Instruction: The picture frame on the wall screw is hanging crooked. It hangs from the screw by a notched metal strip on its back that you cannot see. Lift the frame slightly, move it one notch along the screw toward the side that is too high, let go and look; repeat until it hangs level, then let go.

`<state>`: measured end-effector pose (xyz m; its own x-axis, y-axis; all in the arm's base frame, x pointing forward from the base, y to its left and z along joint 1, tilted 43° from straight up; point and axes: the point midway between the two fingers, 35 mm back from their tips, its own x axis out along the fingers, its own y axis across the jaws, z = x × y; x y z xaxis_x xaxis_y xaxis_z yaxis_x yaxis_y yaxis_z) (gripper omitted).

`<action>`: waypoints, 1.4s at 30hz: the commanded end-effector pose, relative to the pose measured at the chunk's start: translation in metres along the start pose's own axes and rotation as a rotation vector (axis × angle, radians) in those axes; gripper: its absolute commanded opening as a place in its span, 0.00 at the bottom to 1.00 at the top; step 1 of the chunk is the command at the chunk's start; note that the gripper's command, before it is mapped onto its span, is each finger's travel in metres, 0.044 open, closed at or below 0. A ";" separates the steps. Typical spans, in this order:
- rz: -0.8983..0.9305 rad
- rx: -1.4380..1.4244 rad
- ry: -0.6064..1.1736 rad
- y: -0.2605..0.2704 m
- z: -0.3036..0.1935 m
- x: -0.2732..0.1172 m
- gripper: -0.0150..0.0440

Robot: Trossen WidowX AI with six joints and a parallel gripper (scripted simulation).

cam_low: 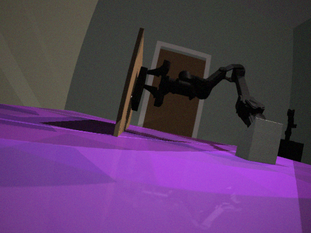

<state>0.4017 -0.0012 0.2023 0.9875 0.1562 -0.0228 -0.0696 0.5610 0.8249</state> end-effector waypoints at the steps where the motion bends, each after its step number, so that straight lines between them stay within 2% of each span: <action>1: -0.001 0.004 -0.003 0.000 0.001 0.000 0.65; 3: -0.001 0.004 -0.003 0.000 0.001 0.000 0.56; 22: -0.001 0.004 -0.003 0.000 0.001 0.000 0.35; 24: -0.001 0.004 -0.003 0.000 0.001 0.000 0.26; 42: -0.001 0.004 -0.003 0.003 0.000 0.000 0.25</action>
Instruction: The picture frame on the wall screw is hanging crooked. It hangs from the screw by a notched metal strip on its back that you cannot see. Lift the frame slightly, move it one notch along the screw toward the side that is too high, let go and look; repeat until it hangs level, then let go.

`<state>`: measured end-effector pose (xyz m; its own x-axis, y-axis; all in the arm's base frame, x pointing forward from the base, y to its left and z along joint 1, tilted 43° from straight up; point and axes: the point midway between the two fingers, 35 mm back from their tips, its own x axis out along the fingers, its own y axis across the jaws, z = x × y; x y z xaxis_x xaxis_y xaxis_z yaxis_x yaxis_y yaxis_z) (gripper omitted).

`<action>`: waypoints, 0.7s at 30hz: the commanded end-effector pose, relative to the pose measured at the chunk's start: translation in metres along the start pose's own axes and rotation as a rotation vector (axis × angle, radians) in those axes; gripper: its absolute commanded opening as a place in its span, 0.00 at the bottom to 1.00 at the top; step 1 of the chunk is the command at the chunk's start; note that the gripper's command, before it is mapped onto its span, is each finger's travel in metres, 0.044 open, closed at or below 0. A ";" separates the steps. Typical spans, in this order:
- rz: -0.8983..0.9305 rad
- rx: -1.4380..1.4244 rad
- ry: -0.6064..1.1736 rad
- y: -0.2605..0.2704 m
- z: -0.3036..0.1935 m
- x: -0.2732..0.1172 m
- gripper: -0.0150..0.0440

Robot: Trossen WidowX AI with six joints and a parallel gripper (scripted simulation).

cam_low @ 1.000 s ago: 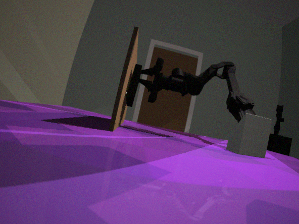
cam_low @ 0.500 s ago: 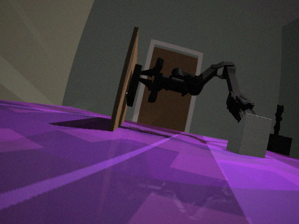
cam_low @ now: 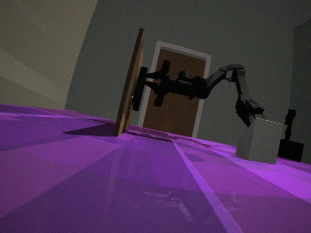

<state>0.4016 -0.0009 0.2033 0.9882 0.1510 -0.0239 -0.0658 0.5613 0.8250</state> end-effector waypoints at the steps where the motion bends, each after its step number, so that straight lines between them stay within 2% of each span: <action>1: 0.002 0.004 0.001 0.002 0.000 0.000 0.25; 21: 0.003 0.004 0.001 0.009 0.000 0.000 0.25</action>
<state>0.4011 0.0012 0.2057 0.9889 0.1448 -0.0331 -0.0545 0.5609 0.8261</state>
